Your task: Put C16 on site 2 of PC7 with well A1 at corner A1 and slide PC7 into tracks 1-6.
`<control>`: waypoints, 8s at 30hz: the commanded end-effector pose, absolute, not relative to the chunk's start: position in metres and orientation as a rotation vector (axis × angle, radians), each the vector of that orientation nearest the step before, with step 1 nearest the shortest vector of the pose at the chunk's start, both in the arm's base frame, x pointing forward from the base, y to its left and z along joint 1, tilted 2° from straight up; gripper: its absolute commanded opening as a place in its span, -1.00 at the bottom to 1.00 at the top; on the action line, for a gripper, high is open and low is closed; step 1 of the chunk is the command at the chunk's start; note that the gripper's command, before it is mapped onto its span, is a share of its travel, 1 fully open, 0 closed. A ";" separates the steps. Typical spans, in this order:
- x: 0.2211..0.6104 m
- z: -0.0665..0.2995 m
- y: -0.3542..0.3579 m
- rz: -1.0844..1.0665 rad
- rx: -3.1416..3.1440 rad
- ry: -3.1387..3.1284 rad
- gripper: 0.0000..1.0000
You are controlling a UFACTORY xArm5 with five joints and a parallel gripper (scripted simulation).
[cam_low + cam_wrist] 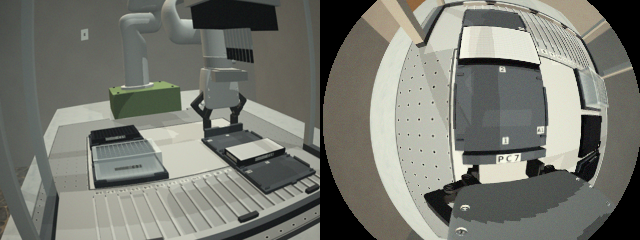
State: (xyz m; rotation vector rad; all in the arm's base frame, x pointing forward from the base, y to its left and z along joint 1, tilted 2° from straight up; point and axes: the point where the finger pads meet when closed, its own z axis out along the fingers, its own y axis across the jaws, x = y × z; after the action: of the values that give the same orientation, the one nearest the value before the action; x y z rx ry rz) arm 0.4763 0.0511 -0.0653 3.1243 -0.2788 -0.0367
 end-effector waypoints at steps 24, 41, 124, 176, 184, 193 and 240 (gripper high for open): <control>0.501 -0.064 0.047 -0.031 3.125 -0.279 0.62; 0.515 -0.065 0.045 -0.031 3.126 -0.279 0.62; 0.537 -0.065 0.041 -0.031 3.126 -0.279 0.62; 0.537 -0.065 0.041 -0.031 3.126 -0.279 0.62; 0.535 -0.065 0.041 -0.031 3.126 -0.279 0.62; 0.530 -0.065 0.042 -0.031 3.126 -0.279 0.62; 0.523 -0.032 0.043 -0.031 3.126 -0.279 0.62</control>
State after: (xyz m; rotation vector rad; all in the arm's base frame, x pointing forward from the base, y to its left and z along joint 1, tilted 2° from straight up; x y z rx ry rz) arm 0.5211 0.0431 -0.0363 3.1249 -0.2788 -0.0366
